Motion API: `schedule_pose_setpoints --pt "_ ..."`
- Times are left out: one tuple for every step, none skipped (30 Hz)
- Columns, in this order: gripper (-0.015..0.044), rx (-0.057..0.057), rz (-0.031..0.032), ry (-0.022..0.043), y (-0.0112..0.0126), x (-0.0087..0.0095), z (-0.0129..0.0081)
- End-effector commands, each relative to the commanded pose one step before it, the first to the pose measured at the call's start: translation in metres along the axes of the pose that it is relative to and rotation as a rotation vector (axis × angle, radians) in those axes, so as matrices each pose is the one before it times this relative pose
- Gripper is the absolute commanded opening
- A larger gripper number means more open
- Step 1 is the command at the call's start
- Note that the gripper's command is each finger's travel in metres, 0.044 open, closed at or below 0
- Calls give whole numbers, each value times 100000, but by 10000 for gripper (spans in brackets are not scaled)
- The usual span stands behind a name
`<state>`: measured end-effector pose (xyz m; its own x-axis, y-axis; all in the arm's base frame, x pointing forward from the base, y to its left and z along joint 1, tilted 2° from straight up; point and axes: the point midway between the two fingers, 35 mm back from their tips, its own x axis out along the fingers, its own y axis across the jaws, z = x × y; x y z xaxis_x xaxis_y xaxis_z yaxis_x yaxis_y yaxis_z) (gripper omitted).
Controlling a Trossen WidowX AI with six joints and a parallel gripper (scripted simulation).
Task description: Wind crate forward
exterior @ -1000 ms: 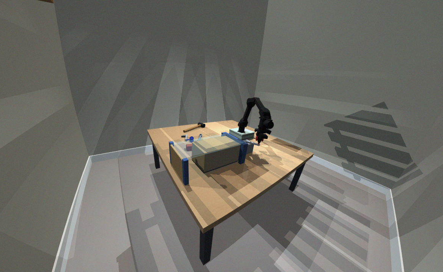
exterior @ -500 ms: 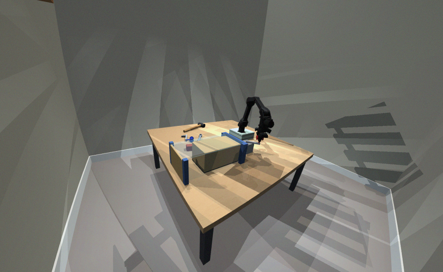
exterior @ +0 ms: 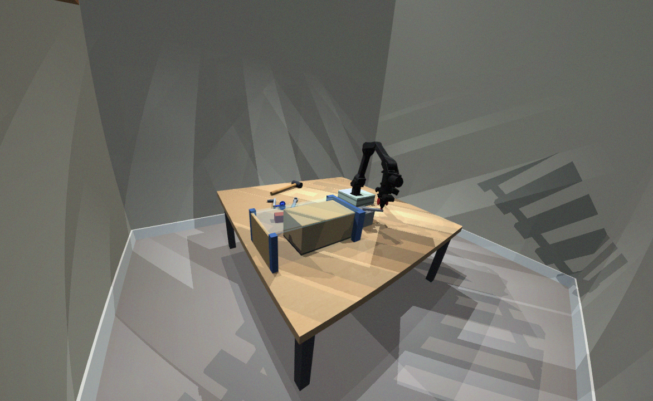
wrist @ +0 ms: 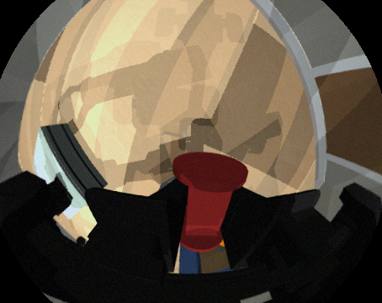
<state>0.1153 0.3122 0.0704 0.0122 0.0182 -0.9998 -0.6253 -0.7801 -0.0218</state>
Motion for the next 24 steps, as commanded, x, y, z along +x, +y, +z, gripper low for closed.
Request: schedule_pose_setpoints --pt "0 94 2462 185 1601 -17 -31" --pt "0 0 9 1 114 2 -15" --pt "0 0 15 2 193 2 -31" --pt "0 0 9 1 114 2 -18" --pt "0 0 15 3 192 2 -37" --pt "0 0 9 2 113 2 -22" --pt "0 0 15 3 191 2 -43" --pt "0 0 9 2 113 2 -25" --pt "0 0 14 4 189 2 -49" --pt "0 0 9 2 112 2 -29" --pt "0 0 14 4 187 2 -55" --pt "0 0 8 2 111 2 -32" --pt "0 0 14 5 186 2 -61" --pt "0 0 8 3 110 2 -36" --pt "0 0 14 5 184 2 -66" --pt "0 0 8 3 109 2 -39" --pt "0 0 14 6 181 2 -72" --pt "0 0 8 3 108 2 -43" --pt "0 0 14 6 179 2 -78" --pt "0 0 8 4 107 2 -46" --pt "0 0 13 7 176 2 -83" --pt "0 0 8 4 105 2 -49" --pt "0 0 13 7 173 2 -89" --pt "0 0 8 4 104 2 -53"
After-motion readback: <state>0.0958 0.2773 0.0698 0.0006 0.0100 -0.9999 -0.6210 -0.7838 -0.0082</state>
